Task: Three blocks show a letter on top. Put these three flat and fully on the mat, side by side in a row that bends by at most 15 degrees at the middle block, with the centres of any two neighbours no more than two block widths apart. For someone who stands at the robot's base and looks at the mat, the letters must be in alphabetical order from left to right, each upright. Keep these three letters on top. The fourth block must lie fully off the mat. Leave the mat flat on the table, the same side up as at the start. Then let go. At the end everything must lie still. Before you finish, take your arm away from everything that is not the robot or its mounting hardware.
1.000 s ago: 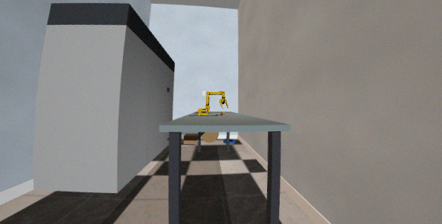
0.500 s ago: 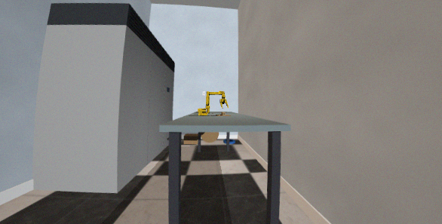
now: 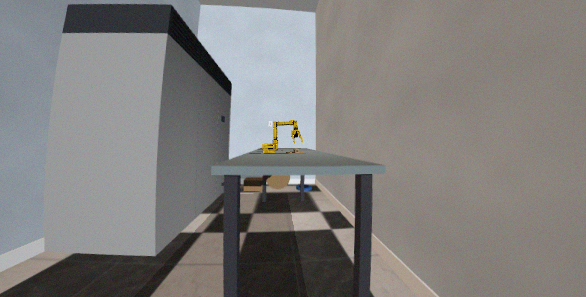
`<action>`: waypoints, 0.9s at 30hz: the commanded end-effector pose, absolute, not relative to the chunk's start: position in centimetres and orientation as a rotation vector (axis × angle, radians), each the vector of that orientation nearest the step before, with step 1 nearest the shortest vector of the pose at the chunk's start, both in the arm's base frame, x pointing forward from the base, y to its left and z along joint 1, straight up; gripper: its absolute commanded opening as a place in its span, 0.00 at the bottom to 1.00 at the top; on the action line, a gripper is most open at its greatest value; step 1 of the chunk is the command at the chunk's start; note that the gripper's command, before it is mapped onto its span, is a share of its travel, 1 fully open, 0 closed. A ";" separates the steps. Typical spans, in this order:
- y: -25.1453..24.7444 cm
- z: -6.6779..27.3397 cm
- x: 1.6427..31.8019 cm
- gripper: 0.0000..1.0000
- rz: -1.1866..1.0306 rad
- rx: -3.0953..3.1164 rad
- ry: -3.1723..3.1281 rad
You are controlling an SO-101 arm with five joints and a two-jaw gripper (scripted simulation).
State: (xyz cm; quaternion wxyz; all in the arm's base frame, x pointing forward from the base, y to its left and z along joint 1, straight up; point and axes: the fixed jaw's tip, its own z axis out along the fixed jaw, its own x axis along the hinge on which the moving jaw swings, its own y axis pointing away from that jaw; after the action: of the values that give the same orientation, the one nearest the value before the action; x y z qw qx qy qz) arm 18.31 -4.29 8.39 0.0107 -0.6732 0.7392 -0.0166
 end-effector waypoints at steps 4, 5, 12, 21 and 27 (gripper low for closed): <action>-3.8 10.7 18.6 0.36 -0.205 -1.894 2.355; -3.7 10.8 18.5 0.36 -0.209 -1.859 2.375; -2.9 11.7 17.8 0.36 -0.231 -1.558 2.515; -2.0 12.5 16.9 0.36 -0.230 -1.184 2.630; -1.3 13.1 16.1 0.36 -0.204 -0.850 2.685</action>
State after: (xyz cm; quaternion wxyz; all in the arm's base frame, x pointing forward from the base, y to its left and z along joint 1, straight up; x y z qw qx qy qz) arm 16.01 -1.71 11.47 0.1021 -0.3512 0.9290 -0.0562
